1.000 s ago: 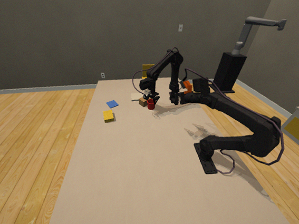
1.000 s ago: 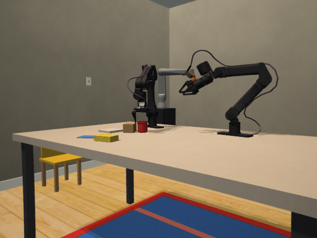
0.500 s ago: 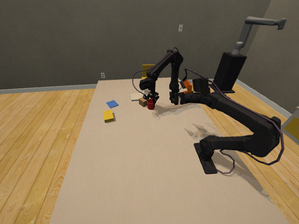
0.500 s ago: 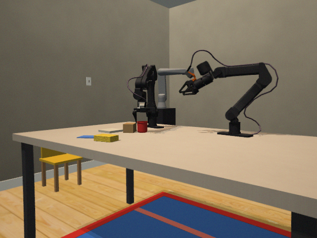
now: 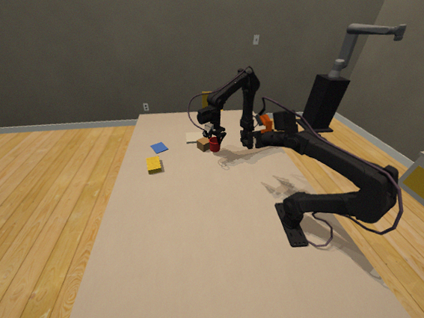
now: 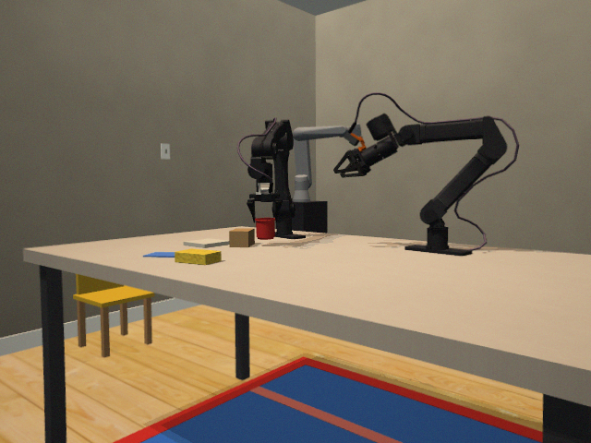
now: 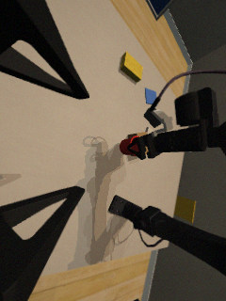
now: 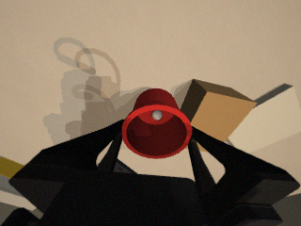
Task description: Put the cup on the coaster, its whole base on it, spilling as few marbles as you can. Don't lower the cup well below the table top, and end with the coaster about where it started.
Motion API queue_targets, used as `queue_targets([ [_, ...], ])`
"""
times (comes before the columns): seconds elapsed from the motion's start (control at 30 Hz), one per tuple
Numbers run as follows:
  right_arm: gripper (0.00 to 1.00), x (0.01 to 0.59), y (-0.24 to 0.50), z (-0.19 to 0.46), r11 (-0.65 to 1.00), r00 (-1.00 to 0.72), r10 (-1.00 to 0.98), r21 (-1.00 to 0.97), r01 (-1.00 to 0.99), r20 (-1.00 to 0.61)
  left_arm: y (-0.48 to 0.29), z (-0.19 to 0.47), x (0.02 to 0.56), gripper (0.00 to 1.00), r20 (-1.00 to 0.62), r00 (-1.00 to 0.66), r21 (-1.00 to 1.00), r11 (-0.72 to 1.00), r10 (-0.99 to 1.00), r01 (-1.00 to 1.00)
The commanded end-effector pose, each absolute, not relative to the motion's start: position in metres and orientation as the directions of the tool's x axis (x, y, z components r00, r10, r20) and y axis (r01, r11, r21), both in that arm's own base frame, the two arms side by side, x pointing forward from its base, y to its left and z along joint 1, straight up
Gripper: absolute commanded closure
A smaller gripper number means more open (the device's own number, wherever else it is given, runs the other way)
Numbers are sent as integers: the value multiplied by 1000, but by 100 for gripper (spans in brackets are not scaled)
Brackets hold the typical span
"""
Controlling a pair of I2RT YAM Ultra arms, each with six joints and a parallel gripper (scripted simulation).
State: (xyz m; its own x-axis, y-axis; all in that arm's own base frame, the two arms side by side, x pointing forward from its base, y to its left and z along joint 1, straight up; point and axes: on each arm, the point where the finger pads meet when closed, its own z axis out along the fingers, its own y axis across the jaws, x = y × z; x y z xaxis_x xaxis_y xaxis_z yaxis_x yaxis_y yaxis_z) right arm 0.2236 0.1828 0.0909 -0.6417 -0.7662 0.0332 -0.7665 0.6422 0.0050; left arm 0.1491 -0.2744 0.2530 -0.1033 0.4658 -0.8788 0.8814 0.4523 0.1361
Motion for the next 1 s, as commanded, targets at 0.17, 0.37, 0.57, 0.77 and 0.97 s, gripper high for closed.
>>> queue_targets([
  [0.17, 100, 225, 185, 174, 636, -636, -772, -2, -772, -8, -276, 270, 149, 0, -907, -85, 129, 463, 413, 877],
  [0.37, 100, 225, 185, 176, 630, -630, -777, -2, -777, -9, -276, 270, 149, 0, -907, -85, 129, 463, 413, 877],
  [0.57, 100, 247, 164, 171, 557, -557, -830, -6, -830, -19, -291, 287, 157, 0, -918, -74, 128, 468, 389, 874],
  [0.77, 100, 303, 104, 164, 567, -567, -824, -12, -824, -25, -343, 318, 194, 0, -924, -78, 125, 486, 375, 865],
  [0.97, 100, 324, 69, 160, 589, -589, -808, 8, -808, -4, -378, 324, 221, 0, -921, -86, 126, 500, 380, 857],
])
